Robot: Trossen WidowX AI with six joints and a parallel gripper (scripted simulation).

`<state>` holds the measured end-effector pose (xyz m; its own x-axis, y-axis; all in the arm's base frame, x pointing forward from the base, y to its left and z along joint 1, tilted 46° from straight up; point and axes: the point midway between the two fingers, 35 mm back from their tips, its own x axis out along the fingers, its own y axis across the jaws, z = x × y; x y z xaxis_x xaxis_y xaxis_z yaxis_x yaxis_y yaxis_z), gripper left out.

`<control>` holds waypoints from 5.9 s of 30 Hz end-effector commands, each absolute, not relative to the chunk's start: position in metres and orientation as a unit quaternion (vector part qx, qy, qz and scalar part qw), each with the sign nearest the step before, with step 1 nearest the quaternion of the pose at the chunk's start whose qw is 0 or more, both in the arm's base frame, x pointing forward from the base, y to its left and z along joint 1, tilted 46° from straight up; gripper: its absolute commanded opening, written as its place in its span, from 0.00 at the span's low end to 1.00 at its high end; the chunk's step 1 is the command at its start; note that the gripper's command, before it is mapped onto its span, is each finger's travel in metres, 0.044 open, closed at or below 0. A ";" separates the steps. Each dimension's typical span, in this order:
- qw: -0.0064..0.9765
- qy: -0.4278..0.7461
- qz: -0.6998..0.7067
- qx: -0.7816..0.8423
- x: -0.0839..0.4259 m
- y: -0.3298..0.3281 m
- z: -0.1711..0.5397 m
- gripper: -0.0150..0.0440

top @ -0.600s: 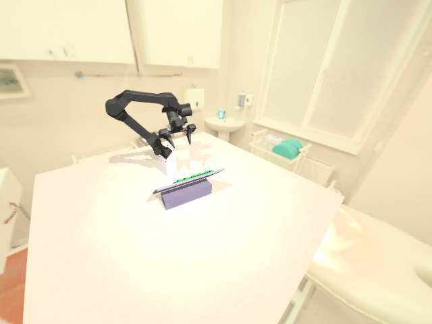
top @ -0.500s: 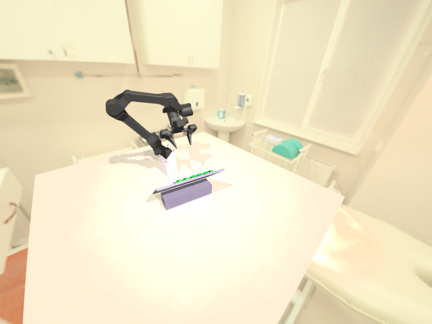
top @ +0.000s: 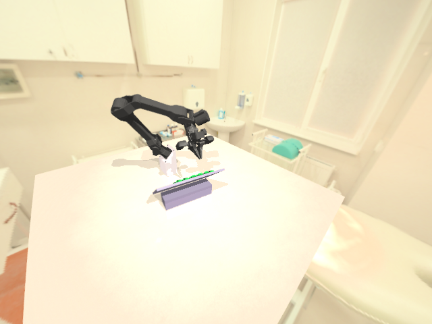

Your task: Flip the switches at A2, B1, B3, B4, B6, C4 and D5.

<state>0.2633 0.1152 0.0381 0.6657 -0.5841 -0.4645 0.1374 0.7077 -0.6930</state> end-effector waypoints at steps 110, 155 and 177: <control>0.857 0.344 -0.210 -0.323 0.234 0.116 -0.017 0.25; 0.861 0.331 -0.206 -0.326 0.274 0.080 -0.043 0.25; 0.861 0.331 -0.207 -0.326 0.275 0.079 -0.044 0.25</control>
<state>0.2750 0.0793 -0.0434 0.6960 -0.5732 -0.4325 0.1457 0.7025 -0.6966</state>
